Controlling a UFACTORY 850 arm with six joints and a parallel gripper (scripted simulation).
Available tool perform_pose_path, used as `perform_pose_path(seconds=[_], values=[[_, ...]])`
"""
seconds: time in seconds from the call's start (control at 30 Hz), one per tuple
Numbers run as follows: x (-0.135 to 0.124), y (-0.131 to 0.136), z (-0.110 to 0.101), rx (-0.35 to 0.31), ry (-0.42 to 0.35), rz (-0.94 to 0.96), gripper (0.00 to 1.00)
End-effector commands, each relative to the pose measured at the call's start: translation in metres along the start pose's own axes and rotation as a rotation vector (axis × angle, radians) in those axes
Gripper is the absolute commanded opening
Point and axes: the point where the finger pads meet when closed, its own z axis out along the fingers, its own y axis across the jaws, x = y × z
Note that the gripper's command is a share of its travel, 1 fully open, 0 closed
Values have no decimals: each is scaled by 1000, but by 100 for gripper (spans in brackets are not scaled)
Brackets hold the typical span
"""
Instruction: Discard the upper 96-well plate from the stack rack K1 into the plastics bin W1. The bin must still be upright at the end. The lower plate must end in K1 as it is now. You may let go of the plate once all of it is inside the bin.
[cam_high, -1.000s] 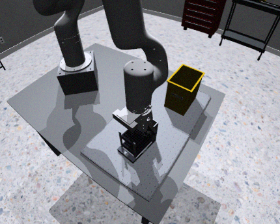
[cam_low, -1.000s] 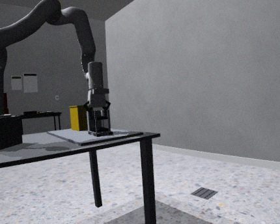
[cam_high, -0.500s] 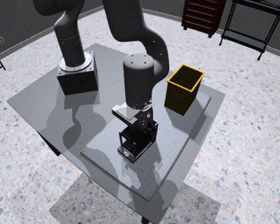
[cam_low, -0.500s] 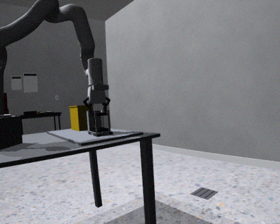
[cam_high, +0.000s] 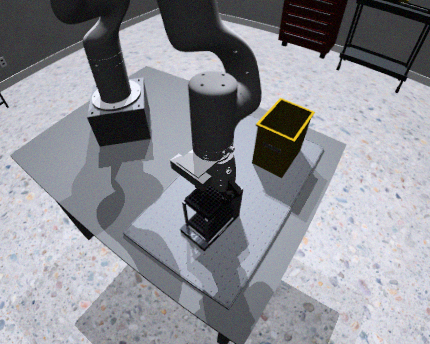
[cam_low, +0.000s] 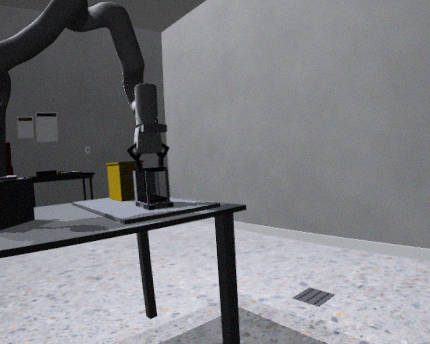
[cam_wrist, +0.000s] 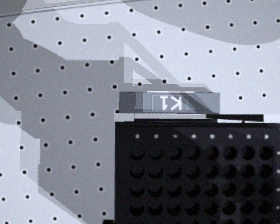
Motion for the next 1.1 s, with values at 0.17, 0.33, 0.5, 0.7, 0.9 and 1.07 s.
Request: perform_pose_path(seconds=[0.17, 0.33, 0.5, 0.7, 0.9, 1.07], values=[[0, -1, -17, 2, 0, 0, 0], [0, -1, -22, 2, 0, 0, 0], [0, -1, -30, 2, 0, 0, 0], [0, -1, -40, 2, 0, 0, 0], [0, -1, -47, 2, 0, 0, 0], [0, -1, -55, 2, 0, 0, 0]])
